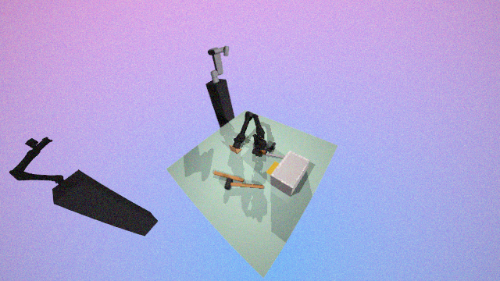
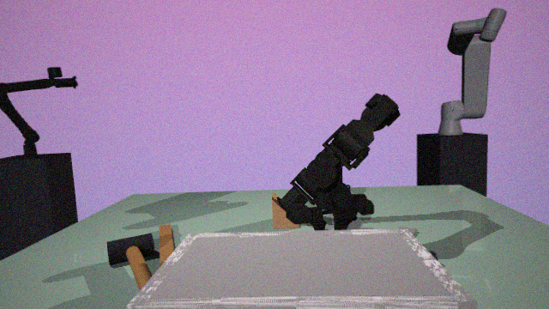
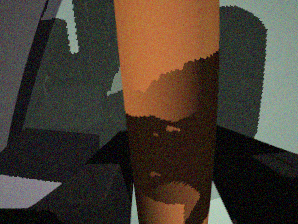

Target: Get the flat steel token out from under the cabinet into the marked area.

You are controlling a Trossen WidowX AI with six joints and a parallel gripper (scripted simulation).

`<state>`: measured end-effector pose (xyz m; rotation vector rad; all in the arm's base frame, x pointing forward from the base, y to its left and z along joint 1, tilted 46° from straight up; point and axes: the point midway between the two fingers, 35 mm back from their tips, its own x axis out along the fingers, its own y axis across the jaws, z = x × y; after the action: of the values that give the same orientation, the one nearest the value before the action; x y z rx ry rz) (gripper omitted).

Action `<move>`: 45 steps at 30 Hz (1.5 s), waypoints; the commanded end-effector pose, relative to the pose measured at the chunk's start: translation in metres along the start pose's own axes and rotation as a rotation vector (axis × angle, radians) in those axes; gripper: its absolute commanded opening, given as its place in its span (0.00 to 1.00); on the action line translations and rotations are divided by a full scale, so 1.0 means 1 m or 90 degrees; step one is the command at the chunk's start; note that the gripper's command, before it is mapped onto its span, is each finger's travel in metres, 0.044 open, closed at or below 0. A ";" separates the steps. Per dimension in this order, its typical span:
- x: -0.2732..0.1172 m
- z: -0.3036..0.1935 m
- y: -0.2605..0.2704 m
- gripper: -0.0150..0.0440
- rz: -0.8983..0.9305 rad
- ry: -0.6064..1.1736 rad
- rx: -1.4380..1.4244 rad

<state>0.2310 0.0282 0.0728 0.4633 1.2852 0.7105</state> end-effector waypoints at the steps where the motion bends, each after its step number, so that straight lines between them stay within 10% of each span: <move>1: -0.001 0.001 0.001 0.25 -0.001 -0.003 0.019; 45: -0.001 0.001 0.002 0.25 0.000 -0.004 0.234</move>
<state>0.2299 0.0285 0.0735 0.7459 1.4176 0.4822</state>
